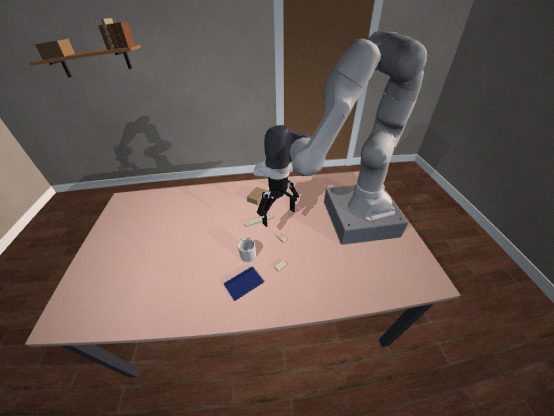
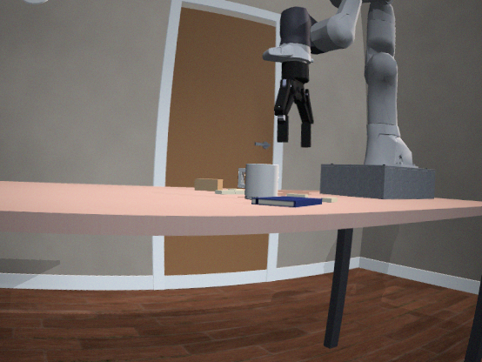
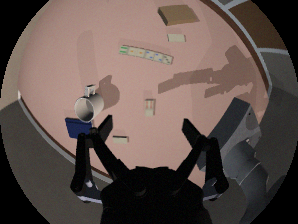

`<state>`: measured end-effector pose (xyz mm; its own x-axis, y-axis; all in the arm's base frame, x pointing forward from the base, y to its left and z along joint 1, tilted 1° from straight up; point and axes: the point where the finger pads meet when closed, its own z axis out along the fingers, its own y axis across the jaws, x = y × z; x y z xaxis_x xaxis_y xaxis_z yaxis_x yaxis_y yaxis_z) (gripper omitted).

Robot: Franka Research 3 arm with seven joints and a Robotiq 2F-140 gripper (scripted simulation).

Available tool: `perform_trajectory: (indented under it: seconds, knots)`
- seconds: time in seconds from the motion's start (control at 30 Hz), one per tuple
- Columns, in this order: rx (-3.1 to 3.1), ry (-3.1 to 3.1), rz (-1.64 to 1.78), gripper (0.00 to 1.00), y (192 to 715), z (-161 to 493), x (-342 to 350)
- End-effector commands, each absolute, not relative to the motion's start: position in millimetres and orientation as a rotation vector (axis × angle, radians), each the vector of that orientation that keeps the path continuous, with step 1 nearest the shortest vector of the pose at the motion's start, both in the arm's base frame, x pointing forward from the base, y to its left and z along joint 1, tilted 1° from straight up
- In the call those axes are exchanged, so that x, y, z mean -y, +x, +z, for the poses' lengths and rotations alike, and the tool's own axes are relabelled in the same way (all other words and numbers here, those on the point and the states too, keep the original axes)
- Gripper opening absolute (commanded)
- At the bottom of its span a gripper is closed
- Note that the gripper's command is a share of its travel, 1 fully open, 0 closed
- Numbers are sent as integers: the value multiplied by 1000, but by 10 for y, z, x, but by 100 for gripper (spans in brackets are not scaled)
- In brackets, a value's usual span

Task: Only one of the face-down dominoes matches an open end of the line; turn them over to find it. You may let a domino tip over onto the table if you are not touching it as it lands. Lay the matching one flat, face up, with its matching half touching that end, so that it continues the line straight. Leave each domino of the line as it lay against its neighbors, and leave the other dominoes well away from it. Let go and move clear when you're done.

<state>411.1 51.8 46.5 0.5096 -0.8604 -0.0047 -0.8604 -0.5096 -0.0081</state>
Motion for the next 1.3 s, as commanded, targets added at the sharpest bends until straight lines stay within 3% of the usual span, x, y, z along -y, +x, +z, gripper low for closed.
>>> perform_trajectory:
  seconds: [0.0,0.53,0.83,0.87,1.27]
  knots:
    - [-1904,-2518,-5,100,4131,416,-683]
    - [-2219,-2105,92,100,4091,248,-1915]
    - [-2388,-1853,130,100,4081,251,-2066]
    - [-2412,-1821,129,33,4081,251,-2066]
    - [-2671,-1438,112,33,4081,251,-2066]
